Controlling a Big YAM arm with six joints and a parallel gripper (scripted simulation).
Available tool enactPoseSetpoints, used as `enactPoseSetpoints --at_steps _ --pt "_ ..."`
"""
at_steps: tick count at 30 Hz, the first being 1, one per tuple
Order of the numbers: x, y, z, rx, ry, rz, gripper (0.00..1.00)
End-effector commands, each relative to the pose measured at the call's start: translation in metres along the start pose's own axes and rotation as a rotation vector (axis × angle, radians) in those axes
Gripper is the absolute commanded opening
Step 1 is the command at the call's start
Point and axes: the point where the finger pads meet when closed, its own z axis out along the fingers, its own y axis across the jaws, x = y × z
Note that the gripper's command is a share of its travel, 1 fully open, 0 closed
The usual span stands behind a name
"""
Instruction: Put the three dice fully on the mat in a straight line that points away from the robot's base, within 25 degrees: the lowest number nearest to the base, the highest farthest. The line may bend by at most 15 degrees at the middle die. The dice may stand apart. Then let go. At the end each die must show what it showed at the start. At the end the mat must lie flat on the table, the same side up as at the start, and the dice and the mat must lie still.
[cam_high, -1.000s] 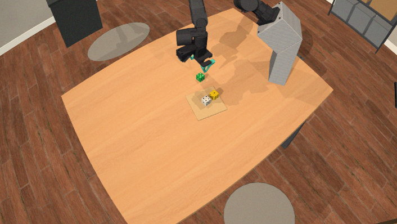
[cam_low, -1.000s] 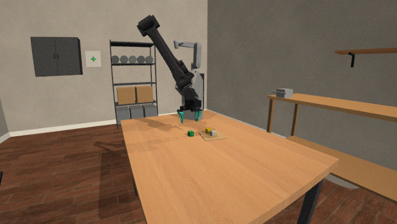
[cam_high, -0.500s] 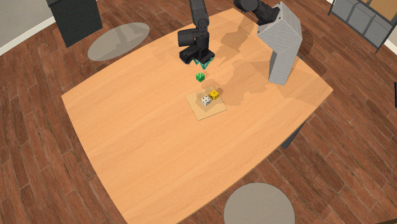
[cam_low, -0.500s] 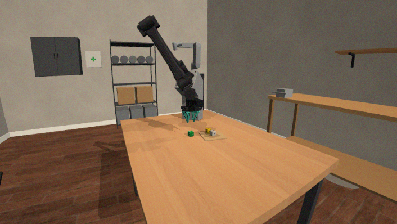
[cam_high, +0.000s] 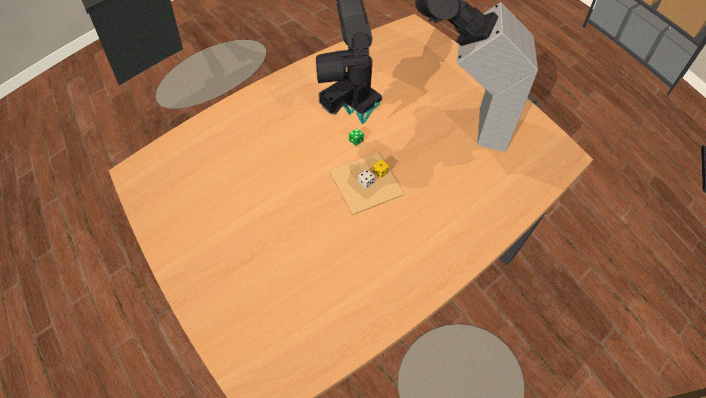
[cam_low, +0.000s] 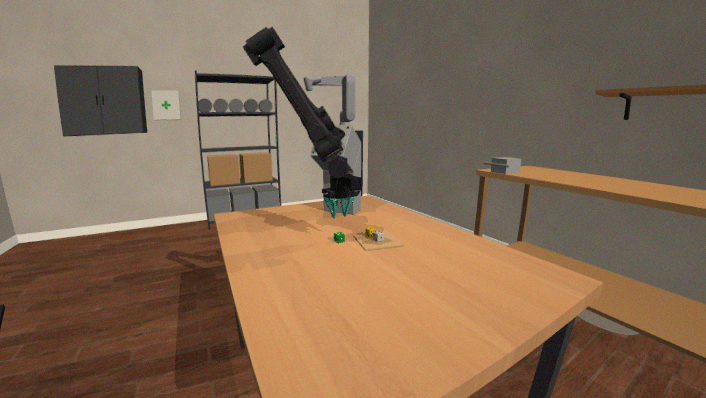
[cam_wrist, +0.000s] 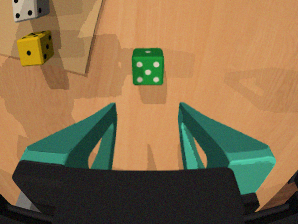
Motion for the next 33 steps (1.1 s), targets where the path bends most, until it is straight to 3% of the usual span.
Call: enactPoseSetpoints --at_steps 1,23,33 --pt "-0.001 0.001 -0.001 -0.001 -0.004 -0.007 0.45" --pt "0.0 0.0 0.007 0.001 -0.002 -0.008 0.45" --pt "-0.001 -0.003 0.021 0.006 -0.002 -0.002 0.45"
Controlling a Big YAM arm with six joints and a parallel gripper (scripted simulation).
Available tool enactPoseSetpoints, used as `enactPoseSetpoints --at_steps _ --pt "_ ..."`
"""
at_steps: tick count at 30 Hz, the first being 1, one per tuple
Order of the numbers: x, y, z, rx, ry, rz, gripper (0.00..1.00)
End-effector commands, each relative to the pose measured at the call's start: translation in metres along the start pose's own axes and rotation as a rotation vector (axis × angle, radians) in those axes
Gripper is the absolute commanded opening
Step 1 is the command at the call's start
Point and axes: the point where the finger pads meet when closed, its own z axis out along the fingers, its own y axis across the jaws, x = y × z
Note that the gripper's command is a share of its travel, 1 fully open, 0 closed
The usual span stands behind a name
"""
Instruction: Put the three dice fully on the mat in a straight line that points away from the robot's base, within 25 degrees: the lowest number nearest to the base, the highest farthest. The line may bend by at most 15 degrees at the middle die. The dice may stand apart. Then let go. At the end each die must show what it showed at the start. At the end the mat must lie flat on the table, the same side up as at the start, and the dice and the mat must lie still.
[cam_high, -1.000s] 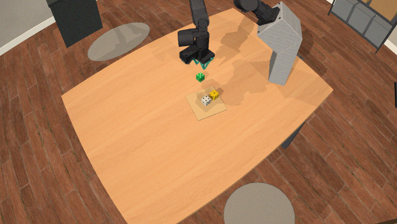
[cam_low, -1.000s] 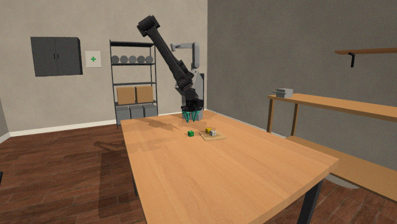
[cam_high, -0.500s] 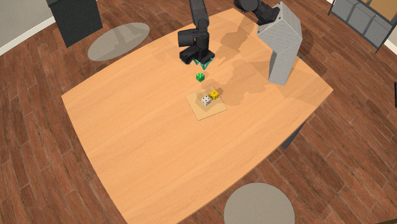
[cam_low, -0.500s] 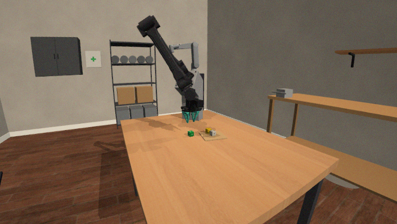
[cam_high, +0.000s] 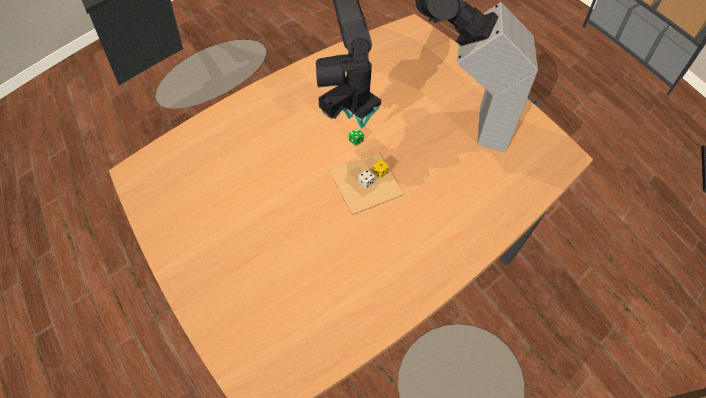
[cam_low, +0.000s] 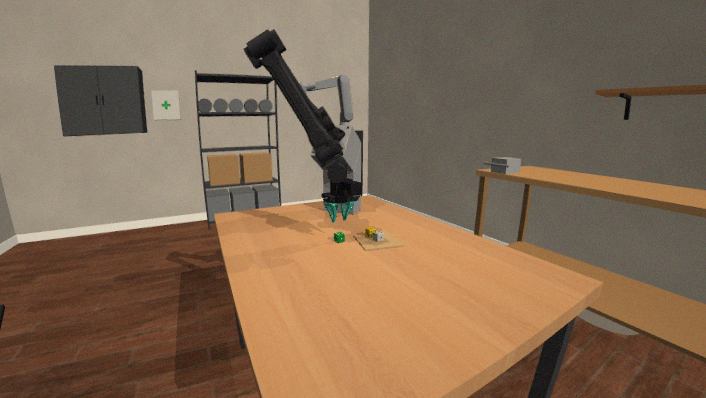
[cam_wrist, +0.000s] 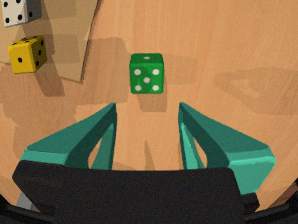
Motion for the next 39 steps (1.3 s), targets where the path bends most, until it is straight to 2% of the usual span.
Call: enactPoseSetpoints --at_steps 1,21,39 --pt "-0.001 -0.002 0.007 0.006 -0.002 -0.006 0.45" --pt "0.0 -0.002 0.033 0.005 -0.002 -0.007 0.45" --pt "-0.001 -0.002 0.038 0.005 -0.005 -0.006 0.45"
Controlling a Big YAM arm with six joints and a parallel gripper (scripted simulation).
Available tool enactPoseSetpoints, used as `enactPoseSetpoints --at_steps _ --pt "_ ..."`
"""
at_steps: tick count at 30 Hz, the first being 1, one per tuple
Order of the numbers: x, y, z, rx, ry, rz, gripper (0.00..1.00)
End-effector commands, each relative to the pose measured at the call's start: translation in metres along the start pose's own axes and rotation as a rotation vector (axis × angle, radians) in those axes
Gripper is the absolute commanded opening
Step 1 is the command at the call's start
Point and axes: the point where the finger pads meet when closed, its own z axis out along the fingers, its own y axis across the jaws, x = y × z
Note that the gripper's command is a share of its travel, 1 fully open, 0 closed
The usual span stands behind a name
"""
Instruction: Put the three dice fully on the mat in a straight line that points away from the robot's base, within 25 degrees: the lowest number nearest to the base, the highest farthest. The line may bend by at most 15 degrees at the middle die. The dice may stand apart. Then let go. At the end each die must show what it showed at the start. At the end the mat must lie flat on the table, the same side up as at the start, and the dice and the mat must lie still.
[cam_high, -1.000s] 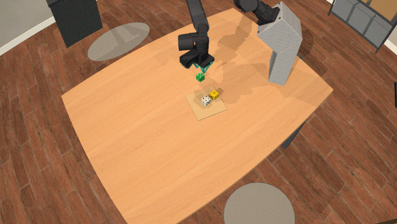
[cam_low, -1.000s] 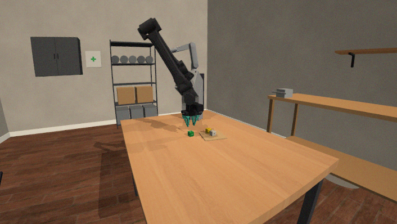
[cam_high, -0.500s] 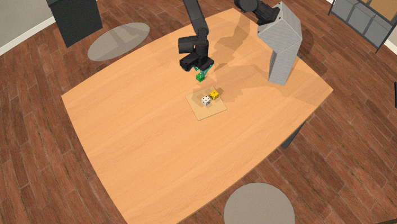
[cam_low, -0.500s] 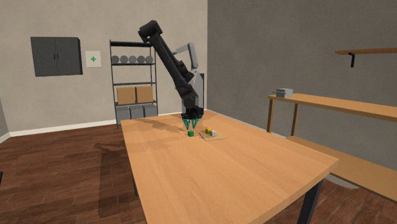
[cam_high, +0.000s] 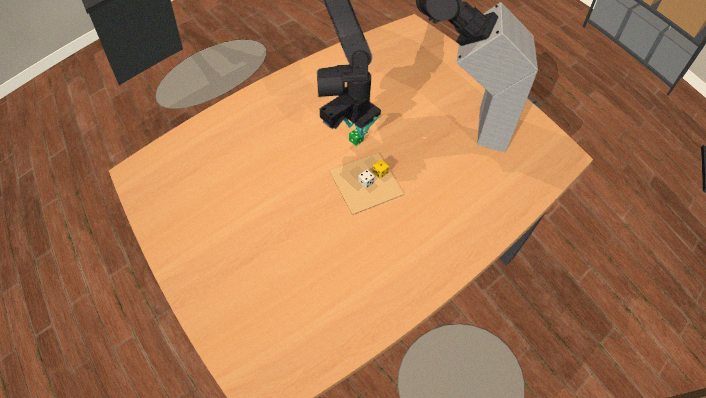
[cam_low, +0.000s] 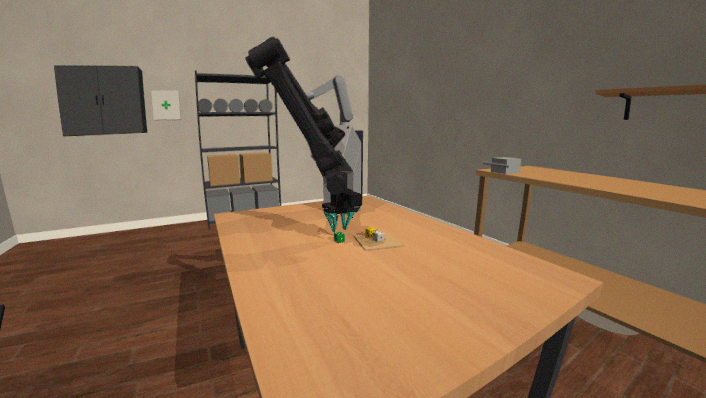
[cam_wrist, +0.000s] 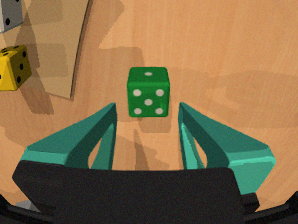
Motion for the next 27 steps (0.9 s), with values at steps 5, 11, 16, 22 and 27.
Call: enactPoseSetpoints --at_steps 5,11,16,22,27 --pt "0.0002 -0.0016 0.0019 0.003 -0.003 -0.003 0.45" --pt "0.0002 -0.0016 0.0019 0.003 -0.003 -0.003 0.45" --pt "0.0002 -0.0016 0.0019 0.003 -0.003 -0.003 0.45" --pt "0.0002 -0.0016 0.0019 0.003 -0.003 -0.003 0.45" --pt "0.0002 -0.0016 0.0019 0.003 -0.003 -0.003 0.45"
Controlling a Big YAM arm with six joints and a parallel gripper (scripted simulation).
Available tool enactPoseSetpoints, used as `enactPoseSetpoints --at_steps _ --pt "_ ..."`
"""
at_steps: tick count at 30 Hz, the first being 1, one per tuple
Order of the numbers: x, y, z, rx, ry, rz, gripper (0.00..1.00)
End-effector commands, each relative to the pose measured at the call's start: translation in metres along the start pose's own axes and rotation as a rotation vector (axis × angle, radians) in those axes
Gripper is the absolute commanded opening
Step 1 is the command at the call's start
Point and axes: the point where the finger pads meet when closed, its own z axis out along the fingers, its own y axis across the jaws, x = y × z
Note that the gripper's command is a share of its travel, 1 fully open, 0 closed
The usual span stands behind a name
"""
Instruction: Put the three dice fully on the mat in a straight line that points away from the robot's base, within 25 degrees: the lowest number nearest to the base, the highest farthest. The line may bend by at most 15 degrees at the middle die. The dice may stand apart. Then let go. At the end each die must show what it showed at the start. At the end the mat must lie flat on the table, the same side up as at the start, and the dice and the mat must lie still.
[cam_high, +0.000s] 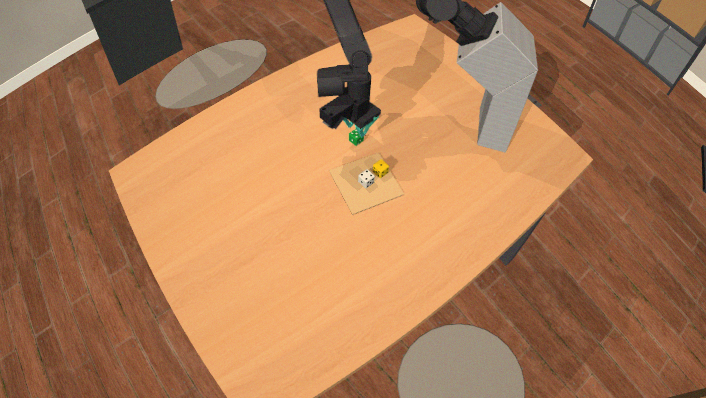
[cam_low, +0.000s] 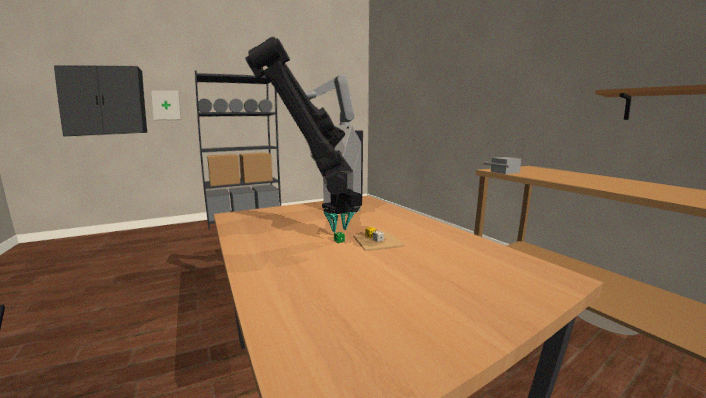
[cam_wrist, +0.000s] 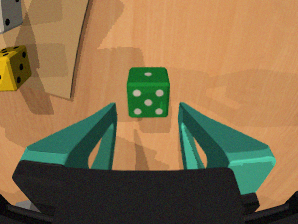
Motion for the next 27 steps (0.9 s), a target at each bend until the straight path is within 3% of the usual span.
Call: enactPoseSetpoints --at_steps 1,27 --pt "0.0004 -0.0014 0.0018 0.003 -0.003 -0.003 0.45" --pt "0.0009 -0.0026 0.0007 0.001 0.001 -0.005 0.45"
